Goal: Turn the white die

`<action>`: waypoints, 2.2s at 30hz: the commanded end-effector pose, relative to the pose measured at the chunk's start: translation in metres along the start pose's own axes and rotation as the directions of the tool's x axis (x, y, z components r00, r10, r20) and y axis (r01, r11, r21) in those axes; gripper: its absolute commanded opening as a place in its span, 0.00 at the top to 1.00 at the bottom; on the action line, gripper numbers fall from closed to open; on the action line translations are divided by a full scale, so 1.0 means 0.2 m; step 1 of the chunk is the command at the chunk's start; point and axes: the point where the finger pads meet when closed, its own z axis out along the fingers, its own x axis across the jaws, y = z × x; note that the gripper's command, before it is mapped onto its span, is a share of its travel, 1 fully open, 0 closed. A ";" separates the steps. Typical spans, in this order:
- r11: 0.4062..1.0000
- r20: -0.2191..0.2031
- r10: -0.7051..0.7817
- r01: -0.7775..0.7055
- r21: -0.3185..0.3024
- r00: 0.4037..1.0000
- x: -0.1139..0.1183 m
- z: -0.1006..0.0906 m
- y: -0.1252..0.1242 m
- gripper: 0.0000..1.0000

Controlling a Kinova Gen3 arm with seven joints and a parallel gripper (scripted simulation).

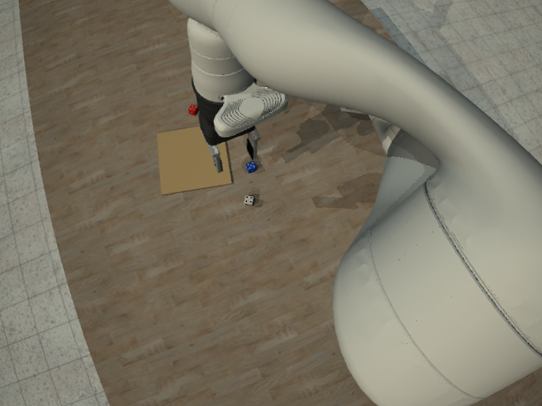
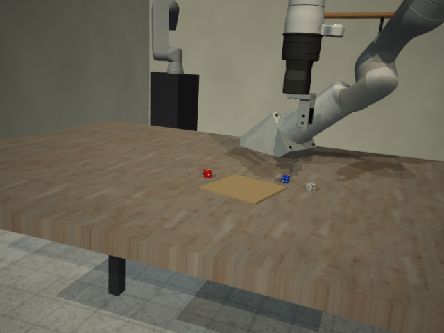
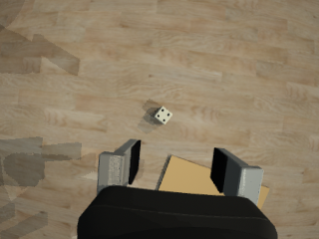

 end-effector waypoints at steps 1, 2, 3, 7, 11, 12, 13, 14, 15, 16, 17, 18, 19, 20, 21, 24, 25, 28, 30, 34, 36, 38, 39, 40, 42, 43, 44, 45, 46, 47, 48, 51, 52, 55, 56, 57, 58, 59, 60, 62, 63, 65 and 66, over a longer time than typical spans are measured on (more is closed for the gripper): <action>1.000 -0.001 0.000 0.000 -0.001 1.000 0.00 0.00 0.00 0.00; 1.000 -0.001 0.000 0.000 -0.001 1.000 0.00 0.00 0.00 0.00; 1.000 -0.001 0.002 -0.002 -0.001 1.000 0.00 0.00 0.00 0.00; 0.999 -0.001 0.047 -0.047 -0.001 0.999 -0.01 0.00 -0.01 0.00; 0.992 0.000 0.128 -0.128 -0.002 0.992 -0.02 0.01 -0.03 0.00; 0.992 0.000 0.128 -0.128 -0.002 0.992 -0.02 0.01 -0.03 0.00; 0.987 0.000 0.162 -0.162 -0.002 0.987 -0.02 0.02 -0.04 0.00; 0.980 0.000 0.199 -0.199 -0.002 0.980 -0.03 0.02 -0.05 0.00; 0.972 0.000 0.237 -0.237 -0.002 0.972 -0.03 0.03 -0.06 0.00; 0.961 0.000 0.276 -0.276 -0.002 0.961 -0.04 0.03 -0.07 0.00; 0.949 -0.001 0.314 -0.314 -0.002 0.949 -0.04 0.04 -0.08 0.00; 0.937 -0.001 0.351 -0.351 -0.002 0.937 -0.05 0.04 -0.08 0.00; 0.923 -0.001 0.385 -0.385 -0.002 0.923 -0.05 0.05 -0.09 0.00; 0.909 -0.001 0.417 -0.417 -0.001 0.909 -0.06 0.05 -0.10 0.00; 0.896 -0.001 0.445 -0.445 -0.001 0.896 -0.06 0.06 -0.11 0.00; 0.864 -0.002 0.504 -0.504 0.000 0.864 -0.07 0.06 -0.12 0.00; 0.857 -0.002 0.515 -0.515 0.000 0.857 -0.07 0.07 -0.12 0.00; 0.850 -0.002 0.527 -0.527 0.000 0.850 -0.07 0.07 -0.13 0.00; 0.849 -0.002 0.529 -0.529 0.000 0.849 -0.07 0.07 -0.13 0.00; 0.849 -0.002 0.529 -0.529 0.000 0.849 -0.07 0.07 -0.13 0.00; 0.849 -0.002 0.529 -0.529 0.000 0.849 -0.07 0.07 -0.13 0.00; 0.849 -0.002 0.529 -0.529 0.000 0.849 -0.07 0.07 -0.13 0.00; 0.849 -0.002 0.529 -0.529 0.000 0.849 -0.07 0.07 -0.13 0.00; 0.849 -0.002 0.529 -0.529 0.000 0.849 -0.07 0.07 -0.13 0.00; 0.849 -0.002 0.529 -0.529 0.000 0.849 -0.07 0.07 -0.13 0.00; 0.849 -0.002 0.529 -0.529 0.000 0.849 -0.07 0.07 -0.13 0.00; 0.849 -0.002 0.529 -0.529 0.000 0.849 -0.07 0.07 -0.13 0.00; 0.849 -0.002 0.529 -0.529 0.000 0.849 -0.07 0.07 -0.13 0.00; 0.849 -0.002 0.529 -0.529 0.000 0.849 -0.07 0.07 -0.13 0.00; 0.848 -0.002 0.530 -0.530 0.000 0.848 -0.07 0.07 -0.13 0.00; 0.848 -0.002 0.531 -0.531 0.000 0.848 -0.07 0.07 -0.13 0.00; 0.843 -0.002 0.538 -0.538 0.000 0.843 -0.07 0.07 -0.13 0.00; 0.841 -0.002 0.542 -0.542 0.000 0.841 -0.07 0.07 -0.13 0.00; 0.829 -0.002 0.559 -0.559 0.000 0.829 -0.07 0.07 -0.13 0.00; 0.823 -0.002 0.568 -0.568 0.000 0.823 -0.07 0.08 -0.13 0.00; 0.817 -0.002 0.577 -0.577 0.000 0.817 -0.07 0.08 -0.13 0.00; 0.809 -0.002 0.587 -0.587 0.000 0.809 -0.07 0.08 -0.13 0.00; 0.801 -0.001 0.599 -0.599 0.001 0.801 -0.06 0.08 -0.13 0.00; 0.791 -0.001 0.611 -0.611 0.001 0.791 -0.06 0.09 -0.13 0.00; 0.781 -0.001 0.625 -0.625 0.001 0.781 -0.06 0.09 -0.13 0.00; 0.781 -0.001 0.625 -0.625 0.001 0.781 -0.06 0.09 -0.13 0.00; 0.756 -0.001 0.655 -0.655 0.001 0.756 -0.06 0.10 -0.13 0.00; 0.741 -0.001 0.671 -0.671 0.001 0.741 -0.06 0.10 -0.14 0.00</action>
